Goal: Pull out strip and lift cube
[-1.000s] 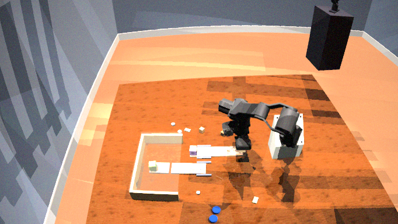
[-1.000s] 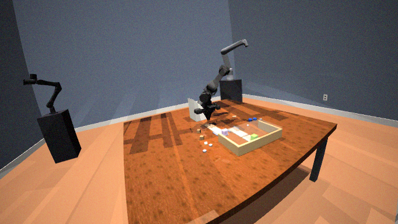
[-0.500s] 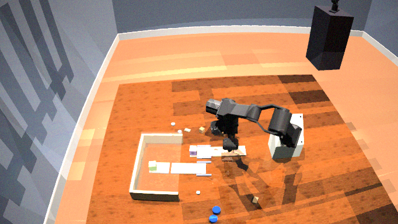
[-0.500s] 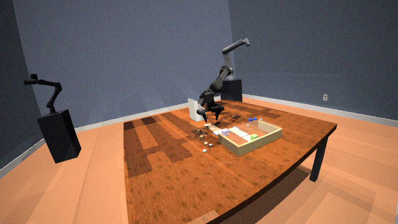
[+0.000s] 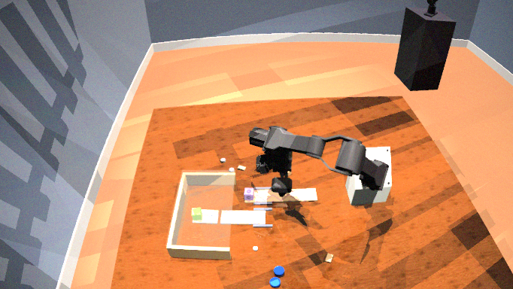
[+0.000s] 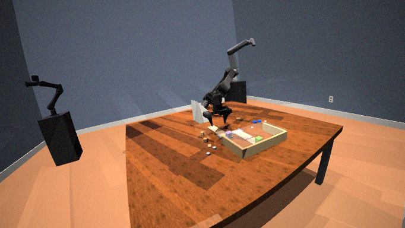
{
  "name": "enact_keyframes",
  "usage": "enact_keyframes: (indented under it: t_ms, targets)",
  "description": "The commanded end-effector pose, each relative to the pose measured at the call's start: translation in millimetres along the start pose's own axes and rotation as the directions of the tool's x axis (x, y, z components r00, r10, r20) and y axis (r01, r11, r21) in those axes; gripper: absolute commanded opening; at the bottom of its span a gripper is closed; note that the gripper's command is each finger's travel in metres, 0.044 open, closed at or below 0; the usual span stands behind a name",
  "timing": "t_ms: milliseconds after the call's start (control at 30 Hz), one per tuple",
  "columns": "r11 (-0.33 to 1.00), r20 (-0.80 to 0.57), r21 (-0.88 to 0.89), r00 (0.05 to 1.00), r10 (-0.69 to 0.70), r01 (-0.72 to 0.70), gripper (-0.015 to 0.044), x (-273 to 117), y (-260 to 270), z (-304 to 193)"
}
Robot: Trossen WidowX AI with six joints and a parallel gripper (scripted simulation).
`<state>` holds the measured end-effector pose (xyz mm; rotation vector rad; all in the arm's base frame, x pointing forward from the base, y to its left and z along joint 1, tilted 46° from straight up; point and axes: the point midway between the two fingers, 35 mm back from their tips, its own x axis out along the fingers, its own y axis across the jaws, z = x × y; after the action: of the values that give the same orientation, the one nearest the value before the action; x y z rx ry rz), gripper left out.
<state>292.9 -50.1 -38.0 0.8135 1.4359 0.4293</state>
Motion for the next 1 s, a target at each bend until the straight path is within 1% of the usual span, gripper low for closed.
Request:
enact_keyframes:
  t_ms: [0,967]
  targets:
    - [1.000,0.002,0.002,1.000,0.003,-0.003,0.0440,-2.0,2.1,15.5]
    - [1.000,0.006,-0.001,1.000,0.003,-0.003,0.0440,-13.9,13.6,107.8]
